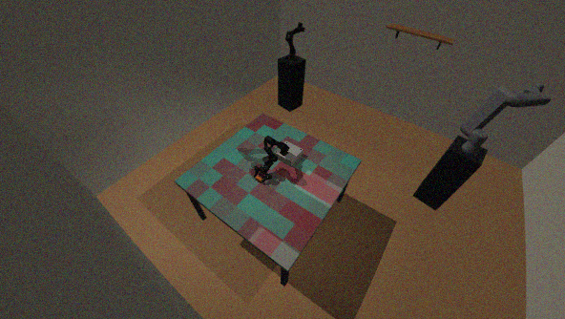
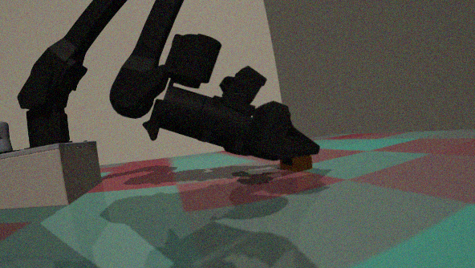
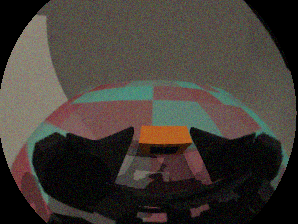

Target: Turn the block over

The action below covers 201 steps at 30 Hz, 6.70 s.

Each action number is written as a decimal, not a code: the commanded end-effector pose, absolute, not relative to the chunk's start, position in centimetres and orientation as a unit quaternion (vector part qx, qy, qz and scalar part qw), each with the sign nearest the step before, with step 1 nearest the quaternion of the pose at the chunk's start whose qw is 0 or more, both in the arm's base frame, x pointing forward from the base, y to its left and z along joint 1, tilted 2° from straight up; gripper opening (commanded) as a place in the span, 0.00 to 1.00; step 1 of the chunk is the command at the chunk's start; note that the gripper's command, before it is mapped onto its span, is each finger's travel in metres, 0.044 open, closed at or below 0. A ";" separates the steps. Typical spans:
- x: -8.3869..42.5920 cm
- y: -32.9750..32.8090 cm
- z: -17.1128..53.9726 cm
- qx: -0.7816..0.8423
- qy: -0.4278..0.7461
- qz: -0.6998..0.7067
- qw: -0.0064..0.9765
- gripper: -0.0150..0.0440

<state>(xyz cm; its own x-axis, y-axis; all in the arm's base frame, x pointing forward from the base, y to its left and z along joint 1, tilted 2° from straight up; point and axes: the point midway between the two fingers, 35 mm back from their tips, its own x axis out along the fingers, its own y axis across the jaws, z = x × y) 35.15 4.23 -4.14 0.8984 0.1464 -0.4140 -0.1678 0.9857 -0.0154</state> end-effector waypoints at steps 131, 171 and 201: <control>37.0 4.6 1.1 -0.063 0.705 0.056 0.704 0.25; 36.5 4.5 -0.5 -0.046 0.488 0.071 0.869 0.25; 38.0 4.6 -4.6 -0.032 0.327 0.078 0.941 0.25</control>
